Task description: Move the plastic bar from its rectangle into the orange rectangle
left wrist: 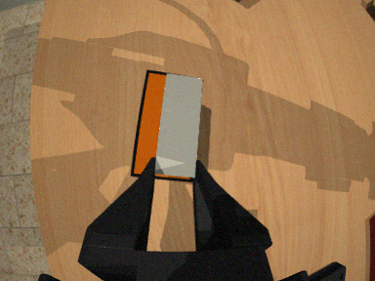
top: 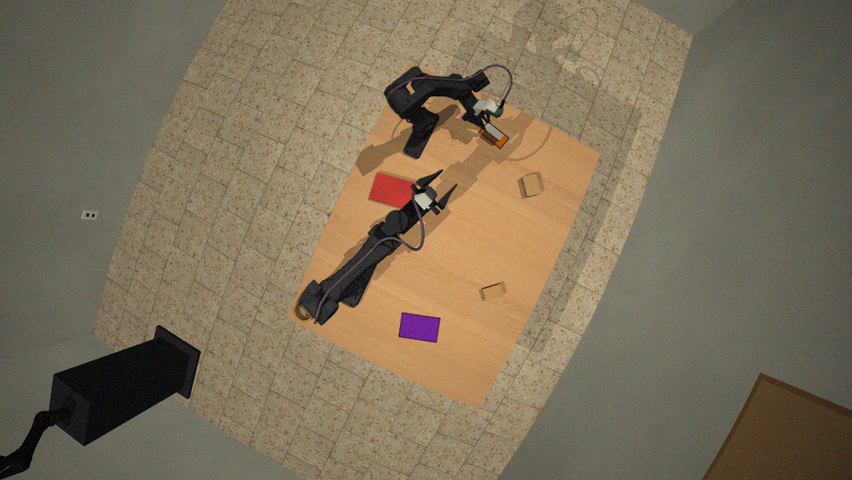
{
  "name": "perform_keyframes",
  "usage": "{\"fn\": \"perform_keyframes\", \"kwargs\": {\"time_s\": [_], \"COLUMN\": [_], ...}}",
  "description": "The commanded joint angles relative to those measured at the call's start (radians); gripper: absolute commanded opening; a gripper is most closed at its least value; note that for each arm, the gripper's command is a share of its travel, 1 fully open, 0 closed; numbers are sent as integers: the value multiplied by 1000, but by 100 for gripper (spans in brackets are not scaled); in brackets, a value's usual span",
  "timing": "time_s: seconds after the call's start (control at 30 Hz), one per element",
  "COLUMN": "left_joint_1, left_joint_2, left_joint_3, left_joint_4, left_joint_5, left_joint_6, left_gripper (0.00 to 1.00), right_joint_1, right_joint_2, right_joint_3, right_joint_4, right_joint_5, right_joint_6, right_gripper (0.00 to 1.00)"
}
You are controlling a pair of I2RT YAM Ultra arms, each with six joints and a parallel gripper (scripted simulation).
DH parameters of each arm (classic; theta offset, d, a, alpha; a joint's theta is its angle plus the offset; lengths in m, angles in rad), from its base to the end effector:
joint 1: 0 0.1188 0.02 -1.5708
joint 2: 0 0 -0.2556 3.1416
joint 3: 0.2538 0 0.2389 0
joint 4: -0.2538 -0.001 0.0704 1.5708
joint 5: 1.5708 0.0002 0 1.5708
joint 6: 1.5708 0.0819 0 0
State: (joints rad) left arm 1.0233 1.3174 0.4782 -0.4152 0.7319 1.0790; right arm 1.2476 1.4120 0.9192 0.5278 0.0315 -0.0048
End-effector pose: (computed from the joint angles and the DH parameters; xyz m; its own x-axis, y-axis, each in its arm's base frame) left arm 0.1478 0.1391 0.1094 -0.6981 0.1147 -0.7068 0.1873 0.9820 -0.0256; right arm 0.1171 0.3445 0.3198 0.0156 0.0315 -0.9994 -0.9377 0.3475 -0.0037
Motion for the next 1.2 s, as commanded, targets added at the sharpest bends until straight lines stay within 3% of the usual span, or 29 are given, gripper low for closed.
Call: {"fn": "perform_keyframes", "kwargs": {"time_s": [0.0, 0.3, 0.4, 1.17], "left_joint_1": [12, 12, 12, -22], "left_joint_2": [6, 6, 6, 13], "left_joint_3": [41, 42, 42, 84], "left_joint_4": [18, 18, 18, -9], "left_joint_5": [39, 39, 39, 33], "left_joint_6": [9, 9, 9, -27], "left_gripper": [24, 24, 24, 24], "right_joint_1": [18, 93, 103, 98], "right_joint_2": [92, 512, 588, 601], "right_joint_3": [33, 45, 65, 65], "right_joint_4": [194, 509, 551, 548], "right_joint_5": [-13, -26, -28, -20], "right_joint_6": [-12, -15, -16, -9], "right_gripper": [57, 57, 57, 57]}}
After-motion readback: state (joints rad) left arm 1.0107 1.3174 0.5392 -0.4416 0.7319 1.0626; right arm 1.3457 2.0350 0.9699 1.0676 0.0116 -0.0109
